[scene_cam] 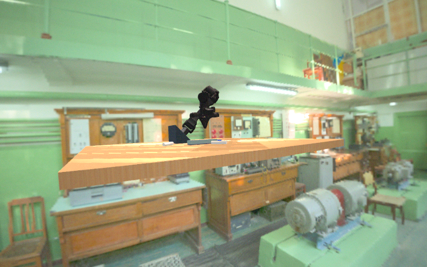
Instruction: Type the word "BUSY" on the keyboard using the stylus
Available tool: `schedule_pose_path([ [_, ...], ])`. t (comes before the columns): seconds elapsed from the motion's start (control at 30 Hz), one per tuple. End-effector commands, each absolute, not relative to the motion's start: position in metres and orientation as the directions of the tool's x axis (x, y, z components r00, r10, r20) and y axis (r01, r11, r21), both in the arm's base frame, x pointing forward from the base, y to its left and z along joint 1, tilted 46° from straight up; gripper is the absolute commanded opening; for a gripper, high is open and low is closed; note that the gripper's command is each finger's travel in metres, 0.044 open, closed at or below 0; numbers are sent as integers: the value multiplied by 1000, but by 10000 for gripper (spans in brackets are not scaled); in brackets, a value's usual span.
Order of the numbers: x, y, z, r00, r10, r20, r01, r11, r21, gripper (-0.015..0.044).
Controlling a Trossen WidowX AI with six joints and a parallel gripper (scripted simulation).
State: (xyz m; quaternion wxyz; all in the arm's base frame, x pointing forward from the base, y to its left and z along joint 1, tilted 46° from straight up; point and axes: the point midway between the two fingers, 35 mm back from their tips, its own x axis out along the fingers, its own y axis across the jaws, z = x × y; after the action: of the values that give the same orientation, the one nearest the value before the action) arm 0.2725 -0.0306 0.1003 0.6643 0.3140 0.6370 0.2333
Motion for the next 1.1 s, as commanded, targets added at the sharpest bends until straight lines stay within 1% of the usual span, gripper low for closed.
schedule_pose_path([
  [0.0, 272, -29, 101, 82, 707, -702, 90, 697, 712, 79],
  [0.1, 268, -14, 112, 115, 670, -734, 82, 730, 679, 150],
  [0.27, 256, 19, 132, 211, 605, -768, 65, 775, 628, 150],
  [0.43, 240, 49, 149, 327, 571, -753, 43, 787, 616, 150],
  [0.57, 225, 69, 160, 423, 572, -703, 18, 770, 637, 150],
  [0.73, 205, 90, 171, 527, 603, -599, -31, 718, 696, 150],
  [0.83, 198, 96, 174, 551, 616, -563, -48, 697, 716, 150],
  [1.07, 197, 97, 173, 552, 617, -561, -49, 696, 717, 150],
])
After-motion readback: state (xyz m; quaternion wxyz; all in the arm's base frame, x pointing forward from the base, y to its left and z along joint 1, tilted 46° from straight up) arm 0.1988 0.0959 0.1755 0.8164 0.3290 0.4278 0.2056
